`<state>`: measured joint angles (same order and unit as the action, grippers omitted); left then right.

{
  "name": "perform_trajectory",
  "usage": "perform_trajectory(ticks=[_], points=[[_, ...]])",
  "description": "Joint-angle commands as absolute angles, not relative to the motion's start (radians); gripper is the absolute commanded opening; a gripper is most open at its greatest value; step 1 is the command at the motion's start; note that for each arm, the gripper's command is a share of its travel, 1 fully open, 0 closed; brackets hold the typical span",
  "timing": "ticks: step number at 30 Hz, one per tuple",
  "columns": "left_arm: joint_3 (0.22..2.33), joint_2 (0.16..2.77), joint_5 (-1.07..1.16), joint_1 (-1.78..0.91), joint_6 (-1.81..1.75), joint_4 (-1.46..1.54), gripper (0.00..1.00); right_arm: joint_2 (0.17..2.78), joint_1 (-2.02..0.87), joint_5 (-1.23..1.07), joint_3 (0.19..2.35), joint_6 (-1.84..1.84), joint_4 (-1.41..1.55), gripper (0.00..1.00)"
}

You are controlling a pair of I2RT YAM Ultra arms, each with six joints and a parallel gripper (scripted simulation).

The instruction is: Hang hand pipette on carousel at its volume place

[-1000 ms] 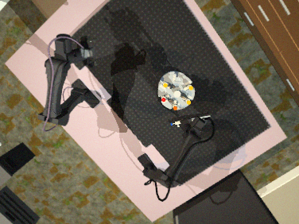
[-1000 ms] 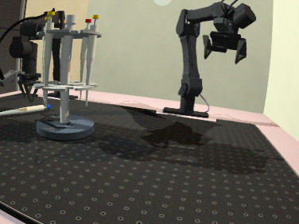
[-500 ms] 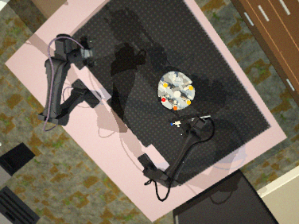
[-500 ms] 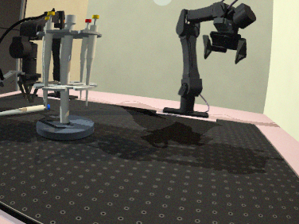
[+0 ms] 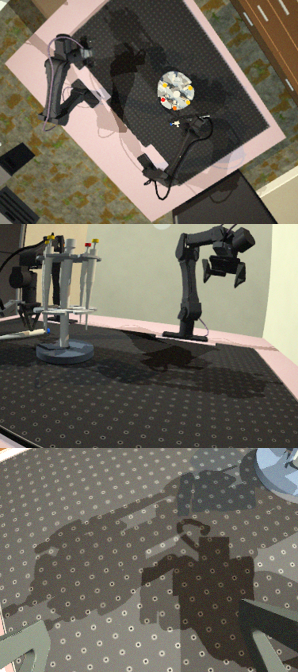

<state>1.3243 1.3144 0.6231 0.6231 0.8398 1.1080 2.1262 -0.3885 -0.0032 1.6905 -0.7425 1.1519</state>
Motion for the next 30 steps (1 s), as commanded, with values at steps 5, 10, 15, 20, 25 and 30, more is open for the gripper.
perform_trajectory(ticks=[5, 10, 15, 20, 25, 30], points=[[1.340, 1.316, 0.644, 0.632, 0.847, 1.096, 1.00, 2.134, -0.379, 0.009, 1.677, -0.744, 1.096, 0.54], [1.340, 1.316, 0.644, 0.632, 0.847, 1.096, 1.00, 2.148, -0.379, 0.009, 1.646, -0.744, 1.083, 0.54], [1.340, 1.316, 0.644, 0.632, 0.847, 1.096, 1.00, 2.150, -0.379, 0.009, 1.630, -0.744, 1.059, 0.54], [1.340, 1.316, 0.644, 0.632, 0.847, 1.096, 1.00, 2.133, -0.379, 0.009, 1.660, -0.744, 1.057, 0.54], [1.340, 1.316, 0.644, 0.632, 0.847, 1.096, 1.00, 2.139, -0.386, 0.000, 1.651, -0.743, 1.070, 0.54], [1.340, 1.316, 0.644, 0.632, 0.847, 1.096, 1.00, 2.133, -0.379, 0.009, 1.662, -0.744, 1.057, 0.12]])
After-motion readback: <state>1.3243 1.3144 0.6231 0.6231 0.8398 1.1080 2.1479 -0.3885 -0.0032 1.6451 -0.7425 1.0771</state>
